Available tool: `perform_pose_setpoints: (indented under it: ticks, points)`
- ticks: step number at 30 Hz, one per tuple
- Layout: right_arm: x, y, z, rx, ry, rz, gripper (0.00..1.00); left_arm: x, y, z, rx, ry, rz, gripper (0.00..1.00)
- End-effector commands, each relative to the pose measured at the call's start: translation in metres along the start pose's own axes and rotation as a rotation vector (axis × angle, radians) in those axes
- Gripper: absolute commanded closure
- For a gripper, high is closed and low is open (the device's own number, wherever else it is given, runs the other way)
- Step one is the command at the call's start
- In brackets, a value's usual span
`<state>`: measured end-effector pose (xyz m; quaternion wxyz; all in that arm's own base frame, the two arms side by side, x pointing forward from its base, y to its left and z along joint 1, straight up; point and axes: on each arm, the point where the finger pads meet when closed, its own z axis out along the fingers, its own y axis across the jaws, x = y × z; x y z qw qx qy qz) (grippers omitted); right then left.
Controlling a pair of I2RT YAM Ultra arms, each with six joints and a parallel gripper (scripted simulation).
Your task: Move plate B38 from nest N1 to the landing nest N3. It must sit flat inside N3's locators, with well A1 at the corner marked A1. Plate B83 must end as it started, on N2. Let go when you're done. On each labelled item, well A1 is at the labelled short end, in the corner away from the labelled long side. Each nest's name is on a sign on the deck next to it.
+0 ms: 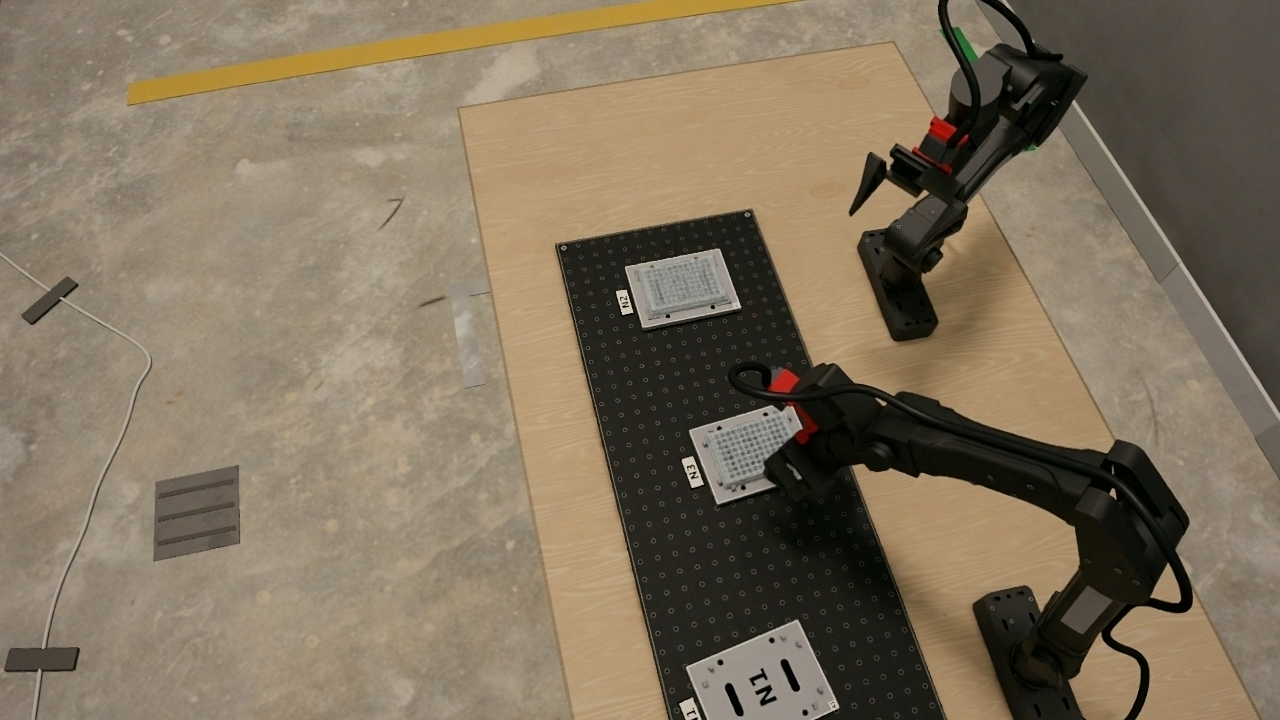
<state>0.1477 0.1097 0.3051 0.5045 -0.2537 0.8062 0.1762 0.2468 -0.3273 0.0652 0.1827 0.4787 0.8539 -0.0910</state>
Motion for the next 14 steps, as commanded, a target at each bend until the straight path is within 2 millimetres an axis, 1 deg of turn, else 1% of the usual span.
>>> perform_pose_setpoints:
  ticks: [1, 14]
  points:
    - [-0.0083, -0.0007, -0.0044, 0.002, -0.015, -0.001, 0.00, -0.0079, 0.0005, -0.0081, 0.006, -0.041, 0.010, 0.00]
    - [-0.0083, -0.0007, -0.0044, 0.002, -0.015, -0.001, 0.00, -0.0087, -0.0008, -0.0060, 0.008, -0.037, 0.013, 0.00]
